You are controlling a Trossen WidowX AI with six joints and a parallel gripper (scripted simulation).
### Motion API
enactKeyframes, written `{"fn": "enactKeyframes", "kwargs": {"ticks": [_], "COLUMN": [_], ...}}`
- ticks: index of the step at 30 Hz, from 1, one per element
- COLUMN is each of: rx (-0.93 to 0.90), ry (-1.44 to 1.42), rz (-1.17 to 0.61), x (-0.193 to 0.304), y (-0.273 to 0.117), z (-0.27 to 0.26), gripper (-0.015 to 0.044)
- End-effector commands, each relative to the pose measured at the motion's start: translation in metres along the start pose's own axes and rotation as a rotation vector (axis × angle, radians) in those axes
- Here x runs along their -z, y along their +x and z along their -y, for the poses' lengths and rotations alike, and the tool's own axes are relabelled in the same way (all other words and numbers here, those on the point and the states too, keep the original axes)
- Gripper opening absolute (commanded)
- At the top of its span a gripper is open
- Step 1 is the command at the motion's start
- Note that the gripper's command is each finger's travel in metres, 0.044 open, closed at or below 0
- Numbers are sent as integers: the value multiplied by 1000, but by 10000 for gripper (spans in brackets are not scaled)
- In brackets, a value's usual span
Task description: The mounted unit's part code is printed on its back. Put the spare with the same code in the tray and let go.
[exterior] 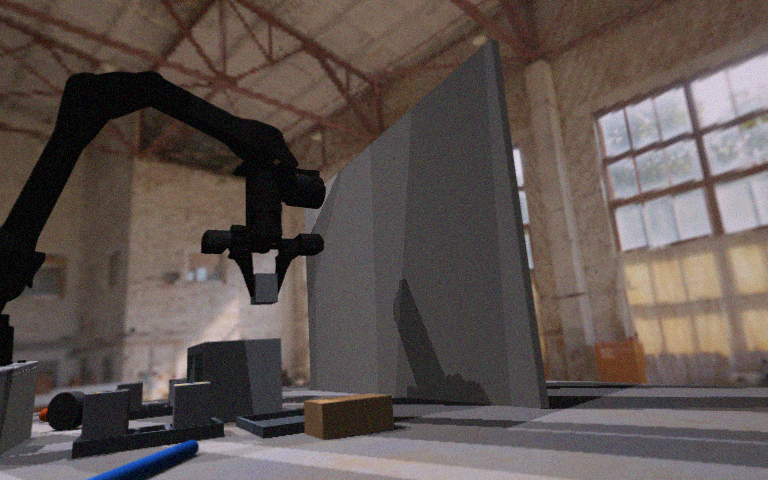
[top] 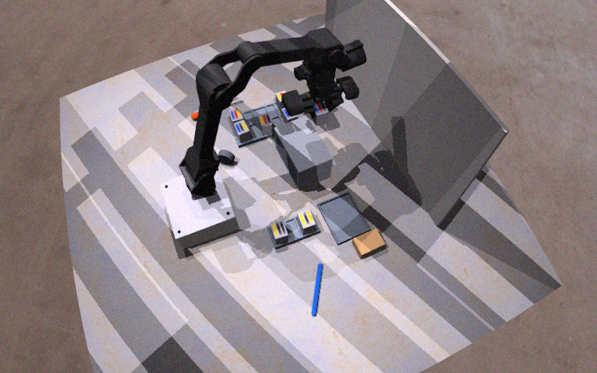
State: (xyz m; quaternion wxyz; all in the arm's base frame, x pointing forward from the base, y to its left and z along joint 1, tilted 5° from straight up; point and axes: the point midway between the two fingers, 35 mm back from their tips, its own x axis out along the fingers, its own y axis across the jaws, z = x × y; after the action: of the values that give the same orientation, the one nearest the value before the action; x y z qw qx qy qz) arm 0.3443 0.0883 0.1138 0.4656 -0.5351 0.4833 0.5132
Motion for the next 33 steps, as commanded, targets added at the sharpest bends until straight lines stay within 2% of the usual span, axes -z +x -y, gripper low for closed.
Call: {"fn": "enactKeyframes", "kwargs": {"ticks": [1,16,33], "rx": [8,9,0], "ry": [-6,-21,-37], "rz": [-8,-28,-51], "x": [30,127,227], "y": [-3,-6,-9], "z": [8,11,-14], "gripper": [0,0,0]}}
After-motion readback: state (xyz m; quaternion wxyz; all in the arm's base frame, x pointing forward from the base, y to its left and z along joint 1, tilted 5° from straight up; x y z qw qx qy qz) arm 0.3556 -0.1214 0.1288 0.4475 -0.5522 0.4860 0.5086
